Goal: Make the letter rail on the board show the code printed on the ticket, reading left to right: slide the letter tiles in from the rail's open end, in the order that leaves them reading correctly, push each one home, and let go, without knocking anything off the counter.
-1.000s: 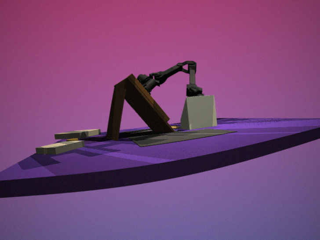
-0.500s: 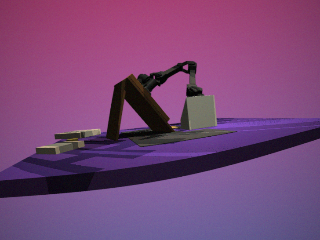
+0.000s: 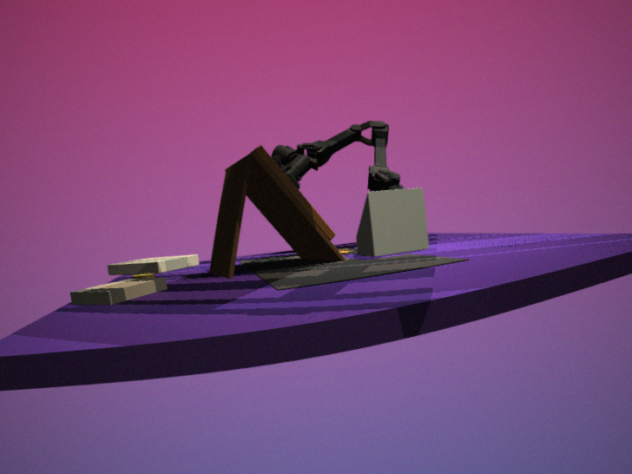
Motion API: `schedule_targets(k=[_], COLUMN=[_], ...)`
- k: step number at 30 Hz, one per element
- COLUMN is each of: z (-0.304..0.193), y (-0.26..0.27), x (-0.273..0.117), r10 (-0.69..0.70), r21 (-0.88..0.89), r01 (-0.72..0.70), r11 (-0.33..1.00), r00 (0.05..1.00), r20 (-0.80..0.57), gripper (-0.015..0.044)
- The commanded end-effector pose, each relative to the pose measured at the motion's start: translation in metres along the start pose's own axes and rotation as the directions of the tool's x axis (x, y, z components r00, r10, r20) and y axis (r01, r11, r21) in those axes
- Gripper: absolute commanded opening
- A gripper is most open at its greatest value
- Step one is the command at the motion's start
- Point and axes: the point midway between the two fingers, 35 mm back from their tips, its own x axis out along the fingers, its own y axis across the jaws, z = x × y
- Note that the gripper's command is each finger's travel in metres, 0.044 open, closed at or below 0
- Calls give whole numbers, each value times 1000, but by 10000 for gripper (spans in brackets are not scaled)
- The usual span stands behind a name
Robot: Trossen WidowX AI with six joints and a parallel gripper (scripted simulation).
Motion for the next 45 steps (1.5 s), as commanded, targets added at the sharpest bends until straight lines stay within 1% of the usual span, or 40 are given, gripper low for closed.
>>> schedule_targets(k=[1,45], z=[-1,-1], y=[3,25], x=[0,1], r10=[-3,-2], r21=[4,5], r01=[3,2], r11=[1000,1000], r00=[1000,1000], r20=[-4,-5], gripper=[0,0])
